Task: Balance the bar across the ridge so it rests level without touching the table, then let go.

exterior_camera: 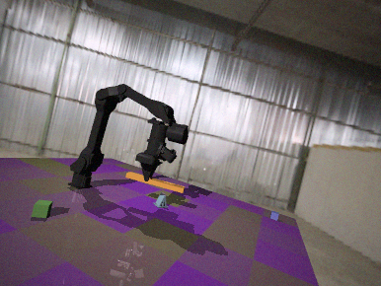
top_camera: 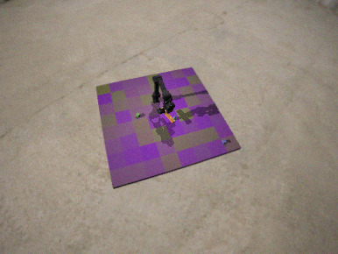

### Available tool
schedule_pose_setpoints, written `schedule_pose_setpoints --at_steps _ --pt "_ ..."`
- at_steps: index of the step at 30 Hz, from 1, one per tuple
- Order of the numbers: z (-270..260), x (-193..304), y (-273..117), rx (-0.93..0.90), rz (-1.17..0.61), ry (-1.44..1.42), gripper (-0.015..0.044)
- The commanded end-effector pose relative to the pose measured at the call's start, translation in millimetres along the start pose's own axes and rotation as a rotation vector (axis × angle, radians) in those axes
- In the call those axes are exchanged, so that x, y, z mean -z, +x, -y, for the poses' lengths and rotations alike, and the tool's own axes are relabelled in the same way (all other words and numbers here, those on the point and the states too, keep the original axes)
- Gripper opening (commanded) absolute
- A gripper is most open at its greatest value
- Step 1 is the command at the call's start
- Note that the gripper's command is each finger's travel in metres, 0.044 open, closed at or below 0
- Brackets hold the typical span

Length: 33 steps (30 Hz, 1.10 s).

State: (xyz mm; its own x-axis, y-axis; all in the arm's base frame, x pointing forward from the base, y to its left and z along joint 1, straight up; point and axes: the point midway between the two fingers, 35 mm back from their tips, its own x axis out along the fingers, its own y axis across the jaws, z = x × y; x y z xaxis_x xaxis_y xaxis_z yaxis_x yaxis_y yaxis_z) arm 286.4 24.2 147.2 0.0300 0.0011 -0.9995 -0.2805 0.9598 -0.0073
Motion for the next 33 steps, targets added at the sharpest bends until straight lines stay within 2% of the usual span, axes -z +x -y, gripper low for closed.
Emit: schedule_pose_setpoints --at_steps 1,18,33 --pt "-11 -5 -1 -0.002 0.001 -0.107 0.0000" --pt "-64 -25 -3 -0.007 0.006 -0.723 0.0000" --pt "-65 -29 16 -0.006 0.006 -0.746 0.0000"
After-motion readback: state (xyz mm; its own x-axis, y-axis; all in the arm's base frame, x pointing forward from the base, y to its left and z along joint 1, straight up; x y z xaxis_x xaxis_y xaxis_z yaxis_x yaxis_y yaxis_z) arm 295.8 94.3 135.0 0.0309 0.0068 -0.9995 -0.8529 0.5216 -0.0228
